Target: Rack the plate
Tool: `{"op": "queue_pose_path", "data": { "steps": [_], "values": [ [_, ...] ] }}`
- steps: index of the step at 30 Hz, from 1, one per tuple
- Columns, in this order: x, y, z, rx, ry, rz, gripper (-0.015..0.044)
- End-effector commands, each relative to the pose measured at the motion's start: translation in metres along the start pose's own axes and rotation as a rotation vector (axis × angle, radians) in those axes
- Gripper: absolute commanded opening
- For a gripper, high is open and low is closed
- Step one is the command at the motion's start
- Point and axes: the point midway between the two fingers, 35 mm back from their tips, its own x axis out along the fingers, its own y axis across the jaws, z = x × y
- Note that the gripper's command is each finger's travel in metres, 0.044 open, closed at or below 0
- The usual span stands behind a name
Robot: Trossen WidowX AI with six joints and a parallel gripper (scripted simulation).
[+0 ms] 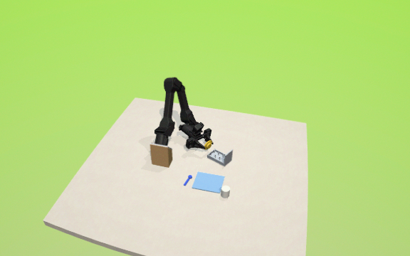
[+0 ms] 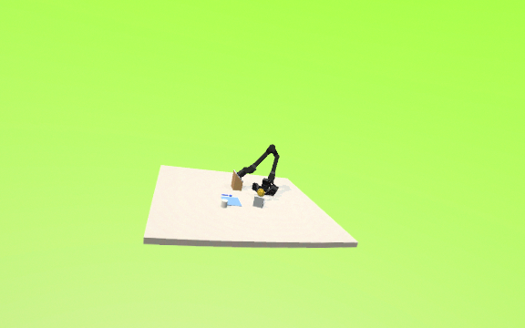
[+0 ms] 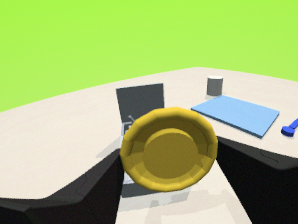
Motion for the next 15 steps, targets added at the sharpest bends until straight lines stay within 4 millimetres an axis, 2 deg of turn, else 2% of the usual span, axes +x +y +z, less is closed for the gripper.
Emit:
{"op": "queue_pose_path", "data": {
  "steps": [1,15],
  "values": [
    [-0.0081,0.0024,0.0000,0.017,-0.038,0.075,0.0000],
    [-0.0083,0.0038,0.0000,0.021,-0.047,0.099,0.0000]
  ]
}}
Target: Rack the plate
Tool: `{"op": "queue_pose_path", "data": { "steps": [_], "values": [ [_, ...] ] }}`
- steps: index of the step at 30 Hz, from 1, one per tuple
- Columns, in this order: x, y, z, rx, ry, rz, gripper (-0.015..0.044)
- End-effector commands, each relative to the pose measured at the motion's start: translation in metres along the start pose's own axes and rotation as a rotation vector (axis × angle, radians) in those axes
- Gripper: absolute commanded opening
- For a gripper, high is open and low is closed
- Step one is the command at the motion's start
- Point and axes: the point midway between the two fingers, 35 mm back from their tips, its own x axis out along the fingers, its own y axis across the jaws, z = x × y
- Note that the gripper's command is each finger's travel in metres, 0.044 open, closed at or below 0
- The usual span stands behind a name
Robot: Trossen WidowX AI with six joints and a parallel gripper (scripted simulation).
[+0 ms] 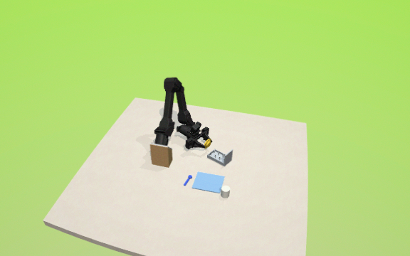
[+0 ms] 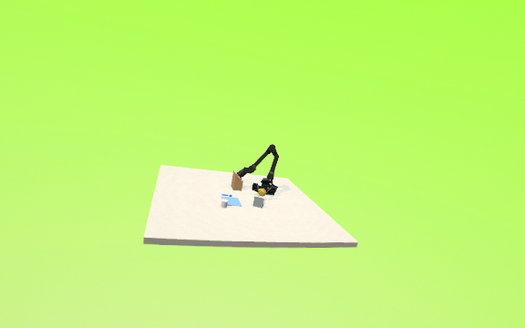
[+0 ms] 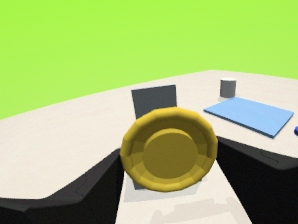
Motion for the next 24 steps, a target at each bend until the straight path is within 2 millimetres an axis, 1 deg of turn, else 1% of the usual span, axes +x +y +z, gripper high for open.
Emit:
{"op": "queue_pose_path", "data": {
  "steps": [1,13,18,24],
  "values": [
    [0.005,-0.001,0.001,-0.005,-0.004,-0.001,0.0000],
    [0.024,0.001,0.003,-0.001,-0.006,0.000,0.0000],
    [0.026,0.001,0.003,0.000,-0.008,0.000,0.0000],
    [0.038,0.002,0.004,0.011,-0.012,0.004,0.0000]
  ]
}}
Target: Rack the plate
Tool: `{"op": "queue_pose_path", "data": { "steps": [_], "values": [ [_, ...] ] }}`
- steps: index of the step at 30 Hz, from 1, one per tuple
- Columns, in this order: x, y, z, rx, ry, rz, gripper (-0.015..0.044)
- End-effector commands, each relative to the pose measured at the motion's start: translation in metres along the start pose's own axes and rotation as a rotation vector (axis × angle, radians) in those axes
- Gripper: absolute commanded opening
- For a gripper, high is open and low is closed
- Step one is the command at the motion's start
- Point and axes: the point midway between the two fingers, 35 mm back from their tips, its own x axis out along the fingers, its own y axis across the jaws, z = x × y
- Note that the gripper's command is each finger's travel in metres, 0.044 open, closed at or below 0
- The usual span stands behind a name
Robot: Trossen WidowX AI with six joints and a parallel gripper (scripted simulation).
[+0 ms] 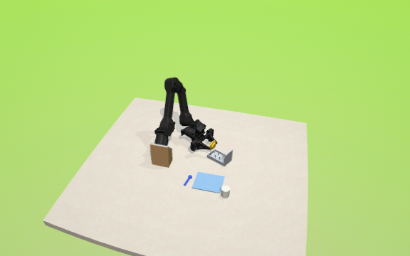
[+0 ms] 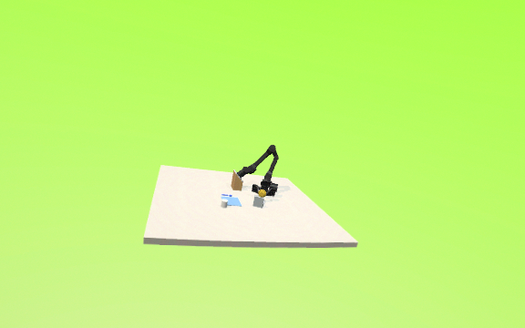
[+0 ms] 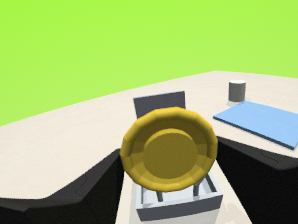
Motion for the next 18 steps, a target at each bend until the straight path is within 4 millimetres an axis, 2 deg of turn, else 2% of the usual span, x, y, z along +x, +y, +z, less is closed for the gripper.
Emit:
{"op": "queue_pose_path", "data": {
  "steps": [1,18],
  "values": [
    [0.006,-0.003,-0.001,-0.009,0.002,-0.003,0.0000],
    [0.025,-0.005,0.000,0.010,-0.009,0.001,0.0000]
  ]
}}
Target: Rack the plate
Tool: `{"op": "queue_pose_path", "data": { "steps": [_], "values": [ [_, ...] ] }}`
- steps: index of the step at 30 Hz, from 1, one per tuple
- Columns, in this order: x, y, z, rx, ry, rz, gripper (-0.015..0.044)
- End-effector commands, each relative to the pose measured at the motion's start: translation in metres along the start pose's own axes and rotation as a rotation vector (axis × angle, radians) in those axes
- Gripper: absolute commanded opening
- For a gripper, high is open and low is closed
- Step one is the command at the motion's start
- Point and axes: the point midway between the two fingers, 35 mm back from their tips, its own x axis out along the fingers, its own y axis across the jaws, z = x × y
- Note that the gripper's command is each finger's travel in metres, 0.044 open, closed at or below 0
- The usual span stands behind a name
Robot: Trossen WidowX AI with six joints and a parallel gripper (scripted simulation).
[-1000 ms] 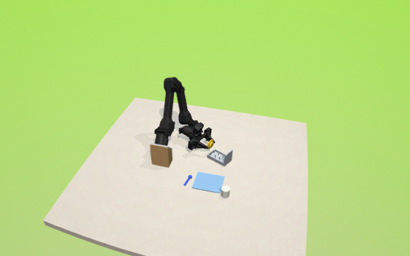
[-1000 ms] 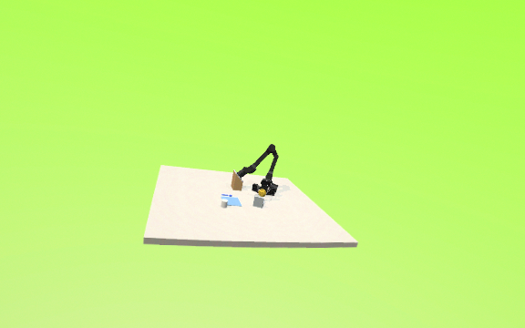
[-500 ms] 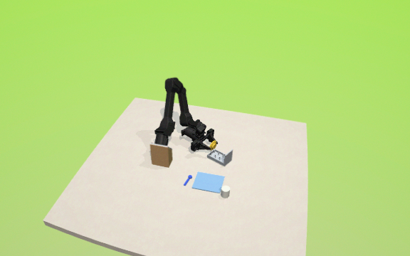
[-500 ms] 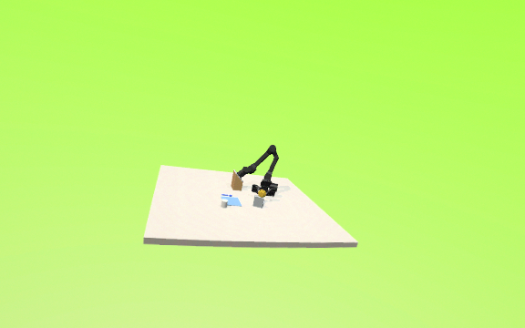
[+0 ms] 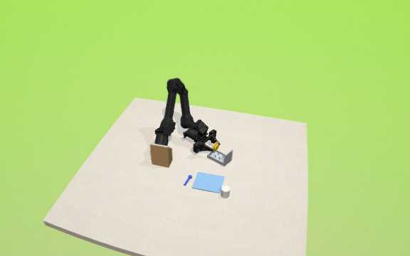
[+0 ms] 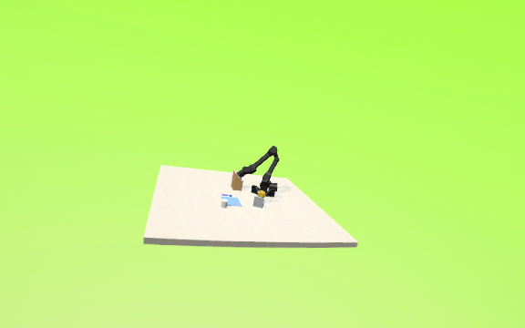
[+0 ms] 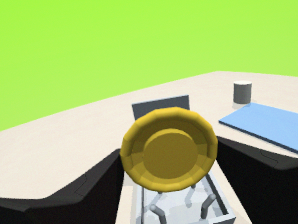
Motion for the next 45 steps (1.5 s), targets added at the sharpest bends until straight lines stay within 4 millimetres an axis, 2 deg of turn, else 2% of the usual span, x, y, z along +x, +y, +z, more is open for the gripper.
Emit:
{"op": "queue_pose_path", "data": {
  "steps": [1,7,20,35,42,45],
  "values": [
    [0.004,-0.004,-0.001,-0.008,0.002,-0.004,0.0000],
    [0.006,-0.005,-0.022,0.001,-0.001,-0.001,0.0000],
    [0.005,-0.006,-0.017,-0.010,0.010,-0.004,0.0000],
    [0.005,-0.005,-0.017,-0.003,0.008,-0.002,0.0394],
    [0.005,-0.005,-0.017,-0.003,0.008,-0.002,0.0400],
    [0.006,-0.002,-0.005,-0.005,0.012,-0.009,0.0400]
  ]
}}
